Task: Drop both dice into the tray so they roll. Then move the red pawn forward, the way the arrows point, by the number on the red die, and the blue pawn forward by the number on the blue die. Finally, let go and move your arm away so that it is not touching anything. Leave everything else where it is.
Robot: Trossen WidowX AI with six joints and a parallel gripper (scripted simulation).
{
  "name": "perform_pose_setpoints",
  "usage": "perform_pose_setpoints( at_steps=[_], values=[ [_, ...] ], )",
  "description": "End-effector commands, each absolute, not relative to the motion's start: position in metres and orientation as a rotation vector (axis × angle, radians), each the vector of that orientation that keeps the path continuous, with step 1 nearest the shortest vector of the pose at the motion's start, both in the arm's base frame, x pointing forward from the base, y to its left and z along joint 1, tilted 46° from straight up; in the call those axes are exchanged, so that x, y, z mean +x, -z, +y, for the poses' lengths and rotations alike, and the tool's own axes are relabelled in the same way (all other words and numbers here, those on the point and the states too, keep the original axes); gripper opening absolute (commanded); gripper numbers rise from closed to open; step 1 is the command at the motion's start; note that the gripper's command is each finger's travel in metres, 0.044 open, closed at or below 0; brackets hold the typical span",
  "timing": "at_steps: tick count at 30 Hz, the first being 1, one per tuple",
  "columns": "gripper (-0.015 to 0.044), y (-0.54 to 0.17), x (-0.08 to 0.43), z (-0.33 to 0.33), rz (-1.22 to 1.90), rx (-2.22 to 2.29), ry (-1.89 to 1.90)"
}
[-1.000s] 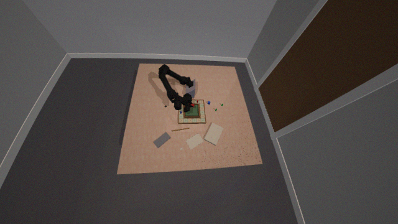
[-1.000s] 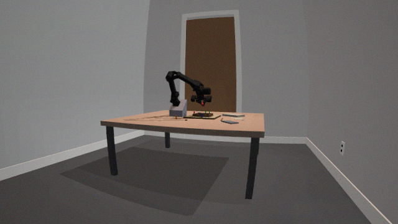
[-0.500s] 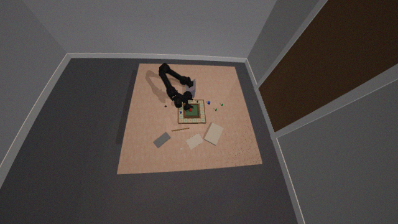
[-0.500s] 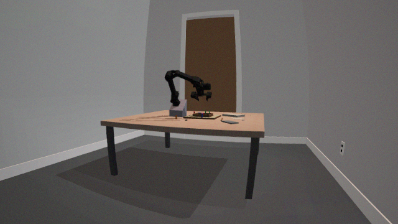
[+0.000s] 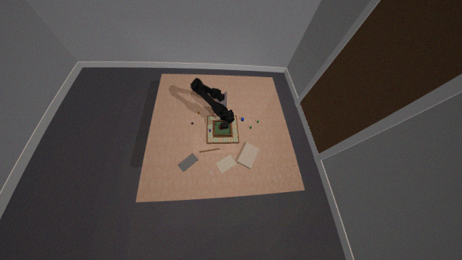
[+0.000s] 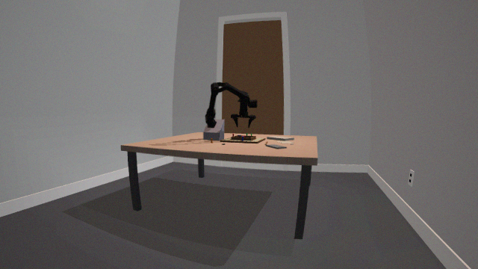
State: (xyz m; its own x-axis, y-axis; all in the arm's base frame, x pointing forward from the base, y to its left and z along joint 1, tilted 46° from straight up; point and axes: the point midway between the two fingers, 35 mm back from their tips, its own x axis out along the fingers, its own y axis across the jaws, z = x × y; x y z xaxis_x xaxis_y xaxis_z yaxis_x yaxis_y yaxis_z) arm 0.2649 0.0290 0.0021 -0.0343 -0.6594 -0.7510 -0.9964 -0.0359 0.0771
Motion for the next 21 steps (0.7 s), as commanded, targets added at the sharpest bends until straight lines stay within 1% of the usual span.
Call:
perform_pose_setpoints(
  at_steps=[1,2,4,8,9,17,21],
  values=[
    [0.0440,-0.002,0.265,0.029,1.740,-1.742,-0.871],
    [0.0440,-0.002,0.265,0.029,1.740,-1.742,-0.871],
    [0.0387,0.002,0.264,0.033,1.746,-1.710,-0.820],
    [0.0282,0.025,0.259,0.057,1.759,-1.516,-0.531],
    [0.0275,0.031,0.256,0.063,1.758,-1.464,-0.458],
    [0.0275,0.081,0.230,0.105,1.679,-1.034,0.096],
    [0.0275,0.094,0.220,0.114,1.638,-0.918,0.232]
  ],
)
